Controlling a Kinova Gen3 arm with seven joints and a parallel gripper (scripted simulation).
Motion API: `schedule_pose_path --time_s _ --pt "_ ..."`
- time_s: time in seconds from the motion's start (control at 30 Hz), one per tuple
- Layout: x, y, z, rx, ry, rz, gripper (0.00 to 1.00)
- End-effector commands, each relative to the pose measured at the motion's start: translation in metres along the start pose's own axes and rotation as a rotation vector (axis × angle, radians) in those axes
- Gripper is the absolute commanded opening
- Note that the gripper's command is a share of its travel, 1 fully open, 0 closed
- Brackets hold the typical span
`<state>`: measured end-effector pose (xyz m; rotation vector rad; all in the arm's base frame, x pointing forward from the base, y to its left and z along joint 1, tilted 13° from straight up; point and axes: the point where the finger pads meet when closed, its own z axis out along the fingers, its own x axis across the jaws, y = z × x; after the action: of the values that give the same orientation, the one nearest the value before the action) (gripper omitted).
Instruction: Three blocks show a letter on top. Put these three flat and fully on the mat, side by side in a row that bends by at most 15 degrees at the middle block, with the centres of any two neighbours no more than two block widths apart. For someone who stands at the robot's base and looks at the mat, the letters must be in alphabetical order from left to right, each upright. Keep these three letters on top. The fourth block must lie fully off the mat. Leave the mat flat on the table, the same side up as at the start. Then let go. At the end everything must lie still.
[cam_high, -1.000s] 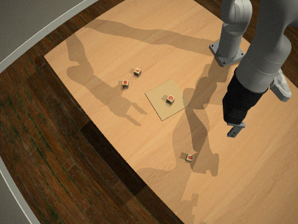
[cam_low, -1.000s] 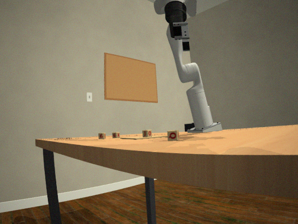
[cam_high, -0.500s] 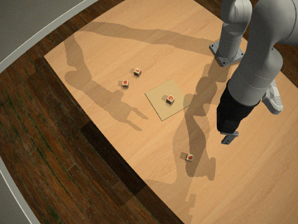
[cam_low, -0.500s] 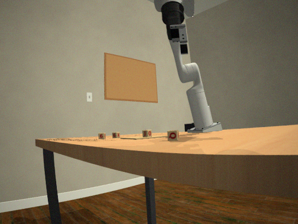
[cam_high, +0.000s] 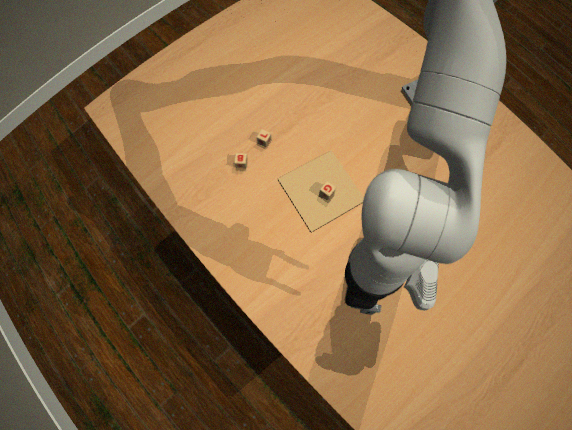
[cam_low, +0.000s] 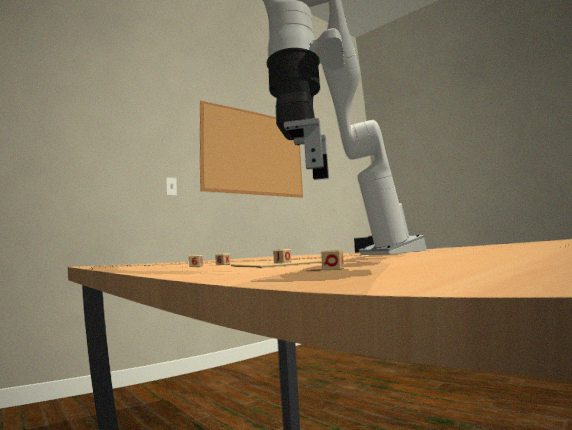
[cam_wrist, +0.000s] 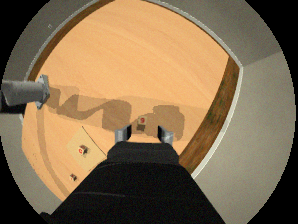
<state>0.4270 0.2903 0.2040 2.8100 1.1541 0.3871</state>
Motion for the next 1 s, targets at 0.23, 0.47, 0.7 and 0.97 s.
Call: schedule_pose_path --time_s 0.23,0.47,0.7,0.97 --pt "-0.0027 0.0191 0.0468 -0.007 -0.072 0.022 1.00" --pt "-0.0027 0.0191 0.0468 -0.007 -0.072 0.022 1.00" --pt "-0.0027 0.0191 0.0468 -0.007 -0.072 0.022 1.00" --pt "-0.0027 0.0191 0.0468 -0.007 -0.072 0.022 1.00"
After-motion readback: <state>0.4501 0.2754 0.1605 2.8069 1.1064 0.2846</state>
